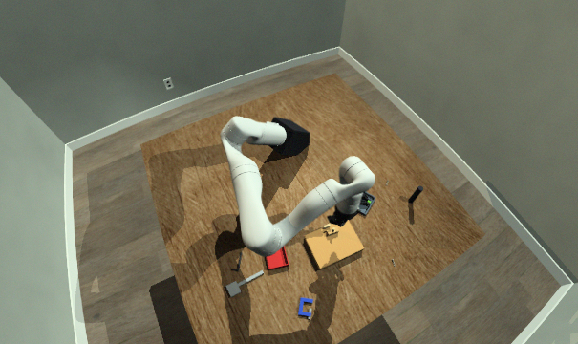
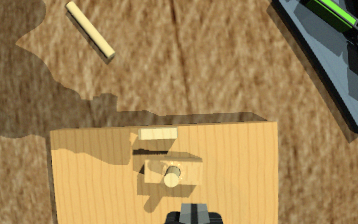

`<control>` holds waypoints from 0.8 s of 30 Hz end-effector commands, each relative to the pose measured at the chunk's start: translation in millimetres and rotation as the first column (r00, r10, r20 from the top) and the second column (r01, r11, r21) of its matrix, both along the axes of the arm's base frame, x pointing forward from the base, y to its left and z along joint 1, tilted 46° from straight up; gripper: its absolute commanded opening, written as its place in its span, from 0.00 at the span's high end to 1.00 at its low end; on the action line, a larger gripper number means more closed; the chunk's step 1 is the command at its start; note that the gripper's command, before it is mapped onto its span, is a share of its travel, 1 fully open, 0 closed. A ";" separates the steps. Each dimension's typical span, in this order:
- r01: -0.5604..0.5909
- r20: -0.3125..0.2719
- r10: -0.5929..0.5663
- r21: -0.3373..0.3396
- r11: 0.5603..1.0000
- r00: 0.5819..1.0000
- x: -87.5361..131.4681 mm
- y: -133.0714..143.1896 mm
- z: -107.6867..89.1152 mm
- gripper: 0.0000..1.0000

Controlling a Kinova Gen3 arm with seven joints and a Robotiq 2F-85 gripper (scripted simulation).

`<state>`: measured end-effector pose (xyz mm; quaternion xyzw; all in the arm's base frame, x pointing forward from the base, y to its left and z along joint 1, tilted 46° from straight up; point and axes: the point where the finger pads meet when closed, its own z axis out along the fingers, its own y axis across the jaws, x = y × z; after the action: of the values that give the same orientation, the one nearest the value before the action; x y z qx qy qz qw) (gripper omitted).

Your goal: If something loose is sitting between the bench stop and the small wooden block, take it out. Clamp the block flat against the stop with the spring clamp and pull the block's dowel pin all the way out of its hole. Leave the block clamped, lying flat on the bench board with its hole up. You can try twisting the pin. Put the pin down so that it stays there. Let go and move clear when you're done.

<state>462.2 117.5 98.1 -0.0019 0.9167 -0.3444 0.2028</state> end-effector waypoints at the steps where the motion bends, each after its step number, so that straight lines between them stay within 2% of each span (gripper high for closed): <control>1: -0.002 -0.009 0.002 -0.002 1.000 1.000 -1.5 -1.2 1.5 0.90; 24: -0.005 -0.040 0.004 -0.010 1.000 0.999 -6.4 -7.2 4.1 0.90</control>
<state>456.0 109.8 101.5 -0.0110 0.9187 -0.3486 0.1853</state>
